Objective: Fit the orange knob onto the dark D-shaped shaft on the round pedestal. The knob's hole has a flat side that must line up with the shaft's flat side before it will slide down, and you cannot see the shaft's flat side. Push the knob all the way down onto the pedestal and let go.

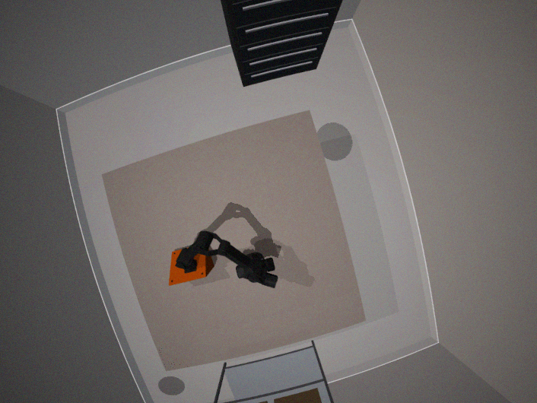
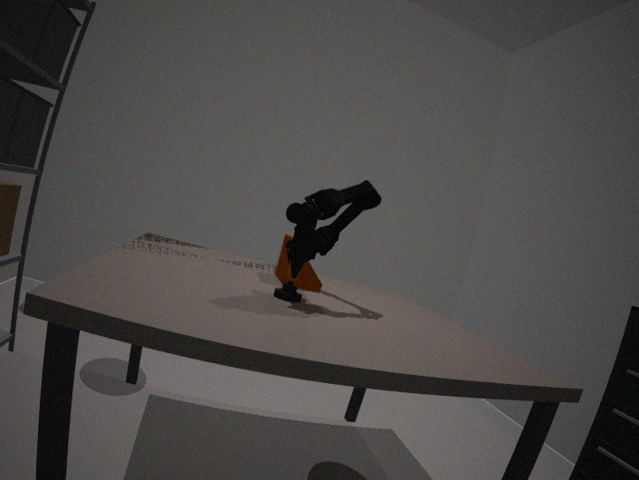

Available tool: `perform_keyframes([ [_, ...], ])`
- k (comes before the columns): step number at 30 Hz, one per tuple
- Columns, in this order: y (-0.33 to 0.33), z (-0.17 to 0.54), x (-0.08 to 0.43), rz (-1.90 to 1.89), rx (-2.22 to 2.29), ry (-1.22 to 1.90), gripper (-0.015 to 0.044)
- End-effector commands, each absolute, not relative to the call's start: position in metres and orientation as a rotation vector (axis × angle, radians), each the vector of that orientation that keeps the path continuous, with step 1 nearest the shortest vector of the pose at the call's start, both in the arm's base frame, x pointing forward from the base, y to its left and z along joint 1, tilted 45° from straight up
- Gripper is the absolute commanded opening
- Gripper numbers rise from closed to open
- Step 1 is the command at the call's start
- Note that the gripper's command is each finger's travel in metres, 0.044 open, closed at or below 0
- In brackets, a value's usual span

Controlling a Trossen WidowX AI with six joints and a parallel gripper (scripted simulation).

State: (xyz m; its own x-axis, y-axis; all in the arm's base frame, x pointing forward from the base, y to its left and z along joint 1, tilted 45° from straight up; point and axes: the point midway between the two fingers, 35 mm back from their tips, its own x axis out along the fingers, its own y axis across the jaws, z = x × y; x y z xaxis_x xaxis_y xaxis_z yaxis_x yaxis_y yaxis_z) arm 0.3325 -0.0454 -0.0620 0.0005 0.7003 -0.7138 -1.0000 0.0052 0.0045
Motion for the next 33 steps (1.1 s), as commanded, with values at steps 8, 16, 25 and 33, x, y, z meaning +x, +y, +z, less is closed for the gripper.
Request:
perform_keyframes([
  [8,-0.0500,-0.0575,0.3313,1.482,-0.637,0.608,0.0000],
  [16,-0.0485,-0.0604,0.3292,1.502,-0.677,0.571,0.0000],
  [25,-0.0463,-0.0614,0.3309,1.502,-0.677,0.571,0.0000],
  [33,-0.0454,-0.0620,0.3310,1.502,-0.677,0.571,0.0000],
])
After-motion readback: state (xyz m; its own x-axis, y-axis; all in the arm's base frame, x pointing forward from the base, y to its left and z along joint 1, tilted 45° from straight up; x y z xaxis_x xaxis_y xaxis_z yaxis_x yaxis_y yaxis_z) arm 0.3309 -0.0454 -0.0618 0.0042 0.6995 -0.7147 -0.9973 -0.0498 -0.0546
